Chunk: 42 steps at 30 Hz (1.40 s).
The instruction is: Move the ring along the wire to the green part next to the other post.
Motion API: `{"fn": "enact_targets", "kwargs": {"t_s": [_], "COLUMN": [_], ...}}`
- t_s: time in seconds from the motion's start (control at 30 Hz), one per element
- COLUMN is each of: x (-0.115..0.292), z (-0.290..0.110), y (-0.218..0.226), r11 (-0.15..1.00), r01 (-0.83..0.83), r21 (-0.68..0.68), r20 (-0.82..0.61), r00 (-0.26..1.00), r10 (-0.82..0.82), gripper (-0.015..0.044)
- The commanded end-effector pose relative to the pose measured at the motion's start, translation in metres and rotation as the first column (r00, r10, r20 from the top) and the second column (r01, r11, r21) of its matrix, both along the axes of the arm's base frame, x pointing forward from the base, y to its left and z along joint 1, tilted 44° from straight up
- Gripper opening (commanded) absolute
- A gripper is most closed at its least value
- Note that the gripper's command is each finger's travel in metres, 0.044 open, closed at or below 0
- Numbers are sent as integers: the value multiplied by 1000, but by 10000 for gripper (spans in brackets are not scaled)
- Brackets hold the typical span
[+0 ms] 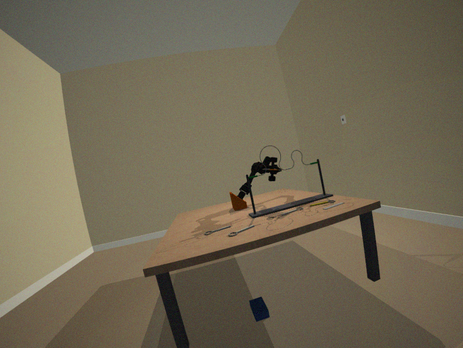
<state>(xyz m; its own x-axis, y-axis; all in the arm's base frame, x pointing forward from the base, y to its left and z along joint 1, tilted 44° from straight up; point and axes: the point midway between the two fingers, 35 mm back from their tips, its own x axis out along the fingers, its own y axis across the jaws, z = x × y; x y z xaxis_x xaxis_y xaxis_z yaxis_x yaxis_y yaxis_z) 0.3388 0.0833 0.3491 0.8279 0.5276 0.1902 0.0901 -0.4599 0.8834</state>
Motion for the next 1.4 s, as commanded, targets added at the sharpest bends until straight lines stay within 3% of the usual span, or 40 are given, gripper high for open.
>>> {"fn": "enact_targets", "kwargs": {"t_s": [0.0, 0.6, 1.37], "x": [1, 12, 18], "z": [-11, -77, -162], "y": [6, 29, 9], "r11": [997, 866, 490], "r01": [18, 113, 160], "r21": [-76, -487, -857], "r20": [0, 38, 130], "r00": [1000, 993, 987], "r10": [-18, -109, -94], "gripper": [-150, -150, -150]}}
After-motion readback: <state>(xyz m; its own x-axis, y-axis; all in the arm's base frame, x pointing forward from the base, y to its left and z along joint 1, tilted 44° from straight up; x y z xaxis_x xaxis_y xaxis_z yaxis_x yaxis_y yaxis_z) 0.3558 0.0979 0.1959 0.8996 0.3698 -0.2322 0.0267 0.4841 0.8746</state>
